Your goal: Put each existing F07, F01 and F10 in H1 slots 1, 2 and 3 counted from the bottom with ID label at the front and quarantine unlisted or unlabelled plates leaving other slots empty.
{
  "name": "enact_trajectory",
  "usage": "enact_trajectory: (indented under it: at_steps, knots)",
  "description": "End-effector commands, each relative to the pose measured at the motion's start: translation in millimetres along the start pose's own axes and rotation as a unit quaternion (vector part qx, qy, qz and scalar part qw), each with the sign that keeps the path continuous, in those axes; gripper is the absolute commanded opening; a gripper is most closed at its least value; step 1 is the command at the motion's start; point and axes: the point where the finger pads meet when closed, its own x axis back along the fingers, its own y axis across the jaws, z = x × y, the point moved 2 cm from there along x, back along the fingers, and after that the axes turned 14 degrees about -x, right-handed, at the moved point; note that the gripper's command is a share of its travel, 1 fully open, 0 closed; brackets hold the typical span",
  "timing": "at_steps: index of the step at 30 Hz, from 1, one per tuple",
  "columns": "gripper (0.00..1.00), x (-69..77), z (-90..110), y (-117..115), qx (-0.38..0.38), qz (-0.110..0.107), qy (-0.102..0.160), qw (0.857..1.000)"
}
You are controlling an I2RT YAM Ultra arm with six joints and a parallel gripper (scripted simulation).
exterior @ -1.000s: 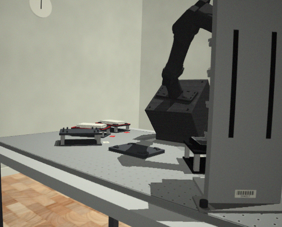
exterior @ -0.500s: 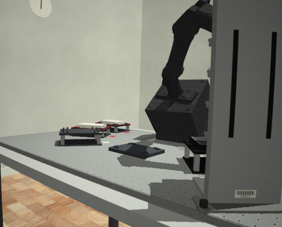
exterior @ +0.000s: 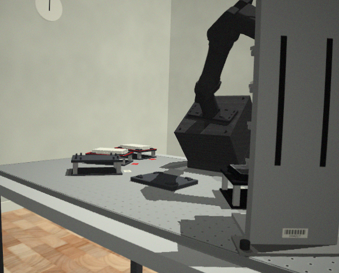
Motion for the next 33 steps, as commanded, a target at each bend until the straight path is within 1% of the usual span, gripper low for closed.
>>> enact_trajectory:
  at_steps: [1, 23, 31, 33]
  knots:
    - [1.0, 4.7, -2, -1, 0.0, 0.003, -0.006, 1.0]
    - [1.0, 4.7, -2, -1, 0.0, 0.003, -0.006, 1.0]
    - [1.0, 18.0, -2, -1, 0.0, 0.002, -0.006, 1.0]
    - [1.0, 18.0, -2, -1, 0.0, 0.002, -0.006, 1.0]
